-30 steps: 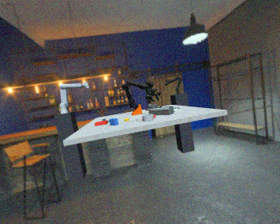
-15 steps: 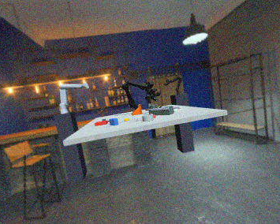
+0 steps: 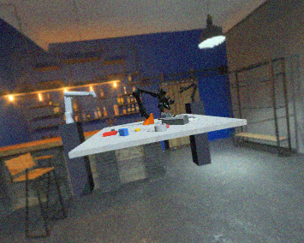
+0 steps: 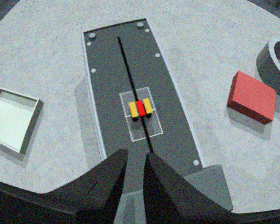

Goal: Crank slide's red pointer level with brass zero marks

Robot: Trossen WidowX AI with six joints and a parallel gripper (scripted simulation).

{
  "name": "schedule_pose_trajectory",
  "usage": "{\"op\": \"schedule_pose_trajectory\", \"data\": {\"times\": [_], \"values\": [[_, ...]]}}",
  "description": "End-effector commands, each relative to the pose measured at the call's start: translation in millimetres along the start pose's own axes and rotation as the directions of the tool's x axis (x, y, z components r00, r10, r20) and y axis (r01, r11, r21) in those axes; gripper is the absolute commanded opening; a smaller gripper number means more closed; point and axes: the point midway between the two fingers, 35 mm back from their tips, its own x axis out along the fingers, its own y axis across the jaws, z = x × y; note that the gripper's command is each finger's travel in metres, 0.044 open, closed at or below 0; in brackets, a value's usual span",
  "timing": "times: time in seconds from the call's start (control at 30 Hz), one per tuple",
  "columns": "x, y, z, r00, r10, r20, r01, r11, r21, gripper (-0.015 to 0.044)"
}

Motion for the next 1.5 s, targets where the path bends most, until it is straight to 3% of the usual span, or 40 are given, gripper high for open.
{"op": "schedule_pose_trajectory", "data": {"times": [0.0,0.37,0.43,1.0,1.47], "values": [[0.1,-0.1,0.0,1.000,-0.001,0.000,0.001,1.000,0.000,0.0131],[0.1,-0.1,0.0,1.000,-0.001,0.000,0.001,1.000,0.000,0.0420],[0.1,-0.1,0.0,1.000,-0.001,0.000,0.001,1.000,0.000,0.0440],[0.1,-0.1,0.0,1.000,-0.001,0.000,0.001,1.000,0.000,0.0000],[0.0,0.0,0.0,1.000,0.000,0.000,0.000,1.000,0.000,0.0000]]}}
